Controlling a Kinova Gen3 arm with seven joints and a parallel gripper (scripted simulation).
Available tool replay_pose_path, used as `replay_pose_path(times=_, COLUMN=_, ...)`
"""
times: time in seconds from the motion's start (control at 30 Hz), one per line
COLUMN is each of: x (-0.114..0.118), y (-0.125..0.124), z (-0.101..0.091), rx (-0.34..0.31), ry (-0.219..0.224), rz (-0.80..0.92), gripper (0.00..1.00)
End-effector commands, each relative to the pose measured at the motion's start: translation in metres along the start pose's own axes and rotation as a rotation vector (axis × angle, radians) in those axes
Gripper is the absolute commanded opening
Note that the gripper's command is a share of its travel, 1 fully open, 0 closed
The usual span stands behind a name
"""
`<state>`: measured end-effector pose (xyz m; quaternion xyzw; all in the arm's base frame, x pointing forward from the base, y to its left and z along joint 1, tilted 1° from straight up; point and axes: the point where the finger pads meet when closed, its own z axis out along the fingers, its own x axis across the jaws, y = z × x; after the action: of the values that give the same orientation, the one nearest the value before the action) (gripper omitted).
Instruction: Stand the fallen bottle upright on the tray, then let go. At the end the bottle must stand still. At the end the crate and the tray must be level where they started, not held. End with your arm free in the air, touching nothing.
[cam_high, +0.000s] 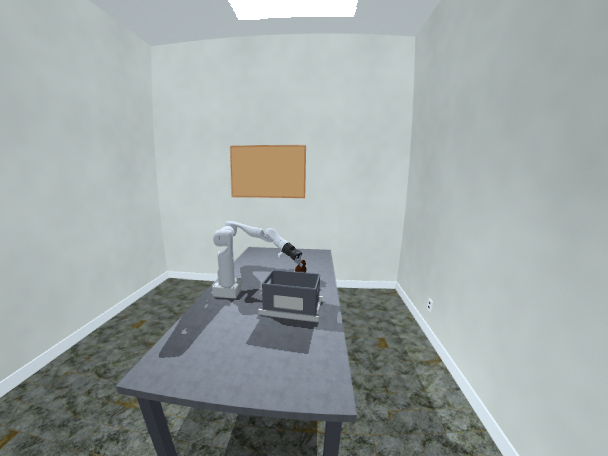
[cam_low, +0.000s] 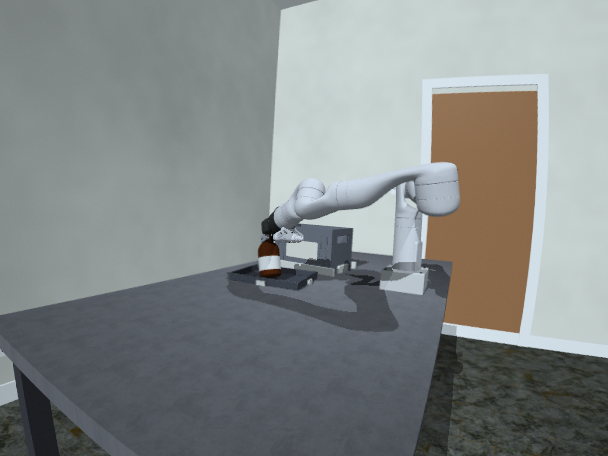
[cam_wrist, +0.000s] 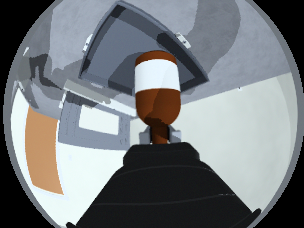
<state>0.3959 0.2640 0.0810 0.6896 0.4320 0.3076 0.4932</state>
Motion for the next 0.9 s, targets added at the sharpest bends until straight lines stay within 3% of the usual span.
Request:
replay_pose_path(times=0.0, x=0.0003, y=0.0007, z=-0.0003, rx=0.000, ry=0.001, rz=0.001, gripper=0.00)
replay_pose_path(times=0.03, x=0.0003, y=0.0007, z=-0.0003, rx=0.000, ry=0.001, rz=0.001, gripper=0.00)
replay_pose_path(times=0.07, x=0.0003, y=0.0007, z=-0.0003, rx=0.000, ry=0.001, rz=0.001, gripper=1.00)
replay_pose_path(times=0.87, x=0.0003, y=0.0007, z=-0.0003, rx=0.000, ry=0.001, rz=0.001, gripper=1.00)
